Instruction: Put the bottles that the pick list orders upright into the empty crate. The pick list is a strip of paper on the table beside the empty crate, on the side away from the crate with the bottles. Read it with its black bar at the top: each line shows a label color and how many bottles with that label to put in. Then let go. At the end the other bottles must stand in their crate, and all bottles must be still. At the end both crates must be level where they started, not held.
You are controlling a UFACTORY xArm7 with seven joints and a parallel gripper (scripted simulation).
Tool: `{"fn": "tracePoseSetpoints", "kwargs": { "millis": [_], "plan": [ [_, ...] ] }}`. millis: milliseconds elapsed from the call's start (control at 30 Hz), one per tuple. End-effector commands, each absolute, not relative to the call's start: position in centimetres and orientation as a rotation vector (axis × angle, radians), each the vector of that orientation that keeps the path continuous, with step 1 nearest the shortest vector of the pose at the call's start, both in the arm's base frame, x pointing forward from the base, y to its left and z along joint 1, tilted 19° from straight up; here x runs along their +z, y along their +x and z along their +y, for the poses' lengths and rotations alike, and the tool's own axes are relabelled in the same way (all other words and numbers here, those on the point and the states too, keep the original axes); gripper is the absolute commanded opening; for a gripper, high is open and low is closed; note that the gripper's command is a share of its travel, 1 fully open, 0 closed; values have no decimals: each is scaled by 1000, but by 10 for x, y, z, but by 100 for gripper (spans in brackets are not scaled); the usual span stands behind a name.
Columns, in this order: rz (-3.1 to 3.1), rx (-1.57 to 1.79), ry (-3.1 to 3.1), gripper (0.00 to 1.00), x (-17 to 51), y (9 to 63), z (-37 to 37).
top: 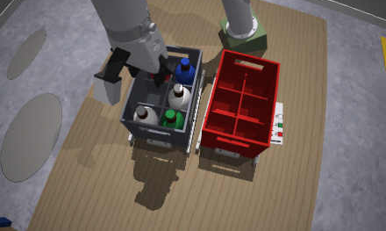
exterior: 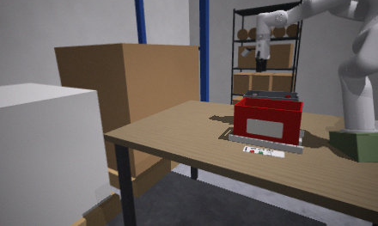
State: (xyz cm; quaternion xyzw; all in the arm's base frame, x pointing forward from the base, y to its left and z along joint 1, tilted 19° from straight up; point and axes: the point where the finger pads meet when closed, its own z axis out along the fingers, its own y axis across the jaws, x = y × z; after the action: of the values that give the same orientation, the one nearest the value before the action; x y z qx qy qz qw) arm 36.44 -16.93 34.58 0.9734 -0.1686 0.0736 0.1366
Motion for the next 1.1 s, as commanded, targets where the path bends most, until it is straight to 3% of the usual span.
{"fn": "tracePoseSetpoints", "kwargs": {
  "millis": [0,500,1067],
  "plan": [
    [-706,263,2775,65,334,341,-178],
    [-1230,339,2618,65,304,287,-197],
    [-1230,339,2617,65,268,224,-220]
  ]
}}
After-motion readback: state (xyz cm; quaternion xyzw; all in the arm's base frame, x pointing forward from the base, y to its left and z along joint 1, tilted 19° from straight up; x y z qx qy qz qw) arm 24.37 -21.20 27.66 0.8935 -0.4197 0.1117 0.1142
